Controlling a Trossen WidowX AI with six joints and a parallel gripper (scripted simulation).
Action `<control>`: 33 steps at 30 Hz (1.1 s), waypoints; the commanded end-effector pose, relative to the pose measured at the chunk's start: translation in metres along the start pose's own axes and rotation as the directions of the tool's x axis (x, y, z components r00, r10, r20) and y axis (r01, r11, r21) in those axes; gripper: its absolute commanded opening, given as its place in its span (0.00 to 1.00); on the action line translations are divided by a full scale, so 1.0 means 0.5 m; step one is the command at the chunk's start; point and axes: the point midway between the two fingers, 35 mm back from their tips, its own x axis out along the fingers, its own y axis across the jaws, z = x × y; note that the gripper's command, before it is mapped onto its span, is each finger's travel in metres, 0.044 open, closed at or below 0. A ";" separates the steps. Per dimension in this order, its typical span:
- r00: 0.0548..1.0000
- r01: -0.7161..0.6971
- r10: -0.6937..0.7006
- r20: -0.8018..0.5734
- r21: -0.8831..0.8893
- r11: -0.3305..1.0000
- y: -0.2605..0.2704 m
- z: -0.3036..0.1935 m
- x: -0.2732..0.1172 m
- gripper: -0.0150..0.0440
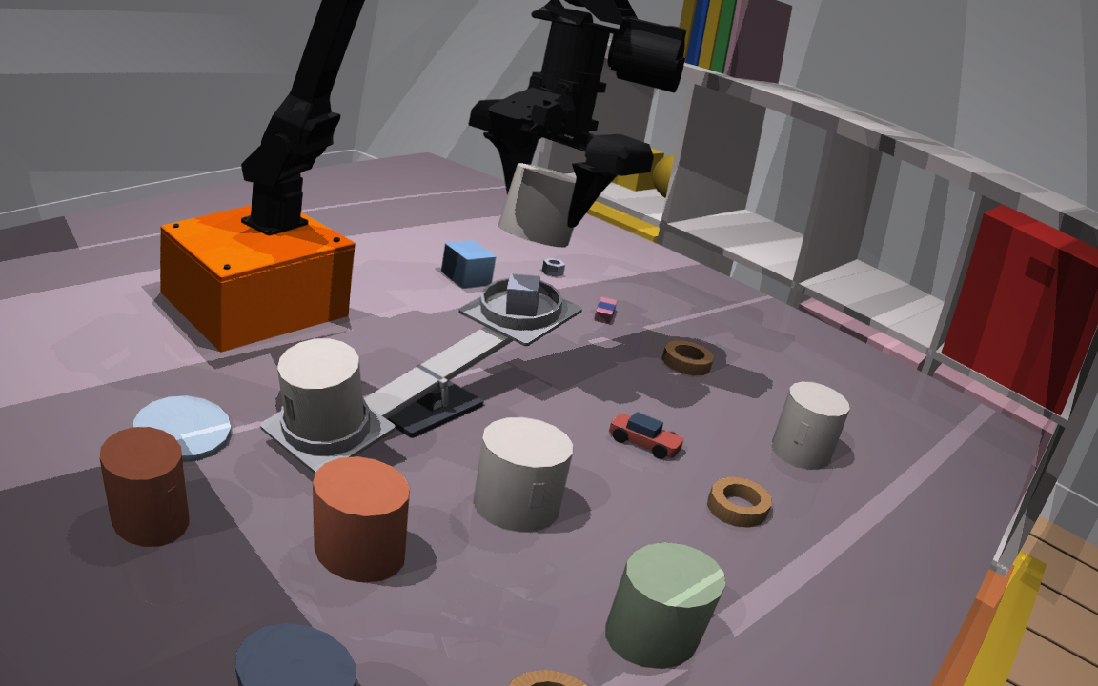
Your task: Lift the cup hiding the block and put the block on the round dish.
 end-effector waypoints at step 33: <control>1.000 -0.002 0.002 -0.003 0.001 1.000 -0.010 -0.040 0.029 0.25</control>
